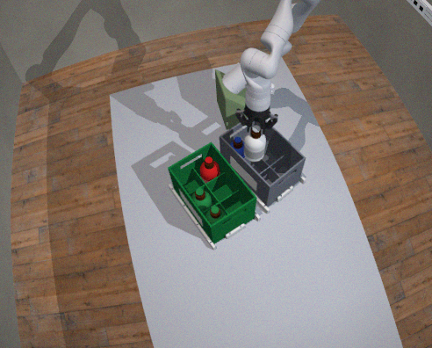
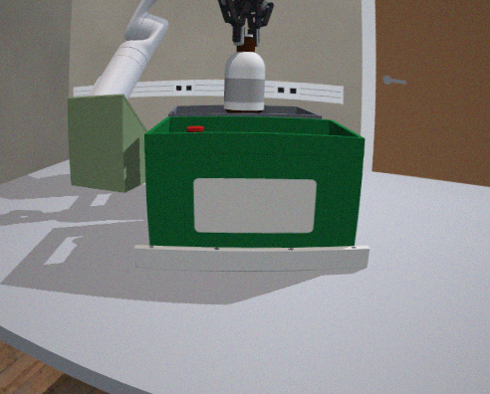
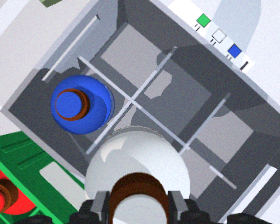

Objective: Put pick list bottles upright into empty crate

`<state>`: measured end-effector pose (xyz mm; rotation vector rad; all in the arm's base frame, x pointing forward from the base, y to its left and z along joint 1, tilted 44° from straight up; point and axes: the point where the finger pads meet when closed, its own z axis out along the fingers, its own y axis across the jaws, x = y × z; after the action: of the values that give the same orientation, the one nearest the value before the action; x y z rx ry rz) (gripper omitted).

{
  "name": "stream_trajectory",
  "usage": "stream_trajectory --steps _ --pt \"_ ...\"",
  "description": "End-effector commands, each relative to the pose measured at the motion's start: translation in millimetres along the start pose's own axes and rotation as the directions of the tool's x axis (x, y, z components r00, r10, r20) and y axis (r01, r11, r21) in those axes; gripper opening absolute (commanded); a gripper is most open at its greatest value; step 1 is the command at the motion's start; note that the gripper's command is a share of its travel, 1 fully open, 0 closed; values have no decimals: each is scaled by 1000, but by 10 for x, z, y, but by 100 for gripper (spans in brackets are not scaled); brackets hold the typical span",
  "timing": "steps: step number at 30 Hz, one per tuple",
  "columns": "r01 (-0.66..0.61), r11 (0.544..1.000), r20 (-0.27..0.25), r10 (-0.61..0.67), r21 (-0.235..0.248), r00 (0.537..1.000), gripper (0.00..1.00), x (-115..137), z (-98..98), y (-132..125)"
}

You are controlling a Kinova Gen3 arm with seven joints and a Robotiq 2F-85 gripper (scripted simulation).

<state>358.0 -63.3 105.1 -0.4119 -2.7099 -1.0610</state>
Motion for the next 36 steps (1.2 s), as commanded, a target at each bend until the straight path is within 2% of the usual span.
stream_trajectory --steps 1,36 --pt "0 1000 2 0 0 1000 10 -4 24 -2" --pt "0 1000 2 0 0 1000 10 -6 334 -2"
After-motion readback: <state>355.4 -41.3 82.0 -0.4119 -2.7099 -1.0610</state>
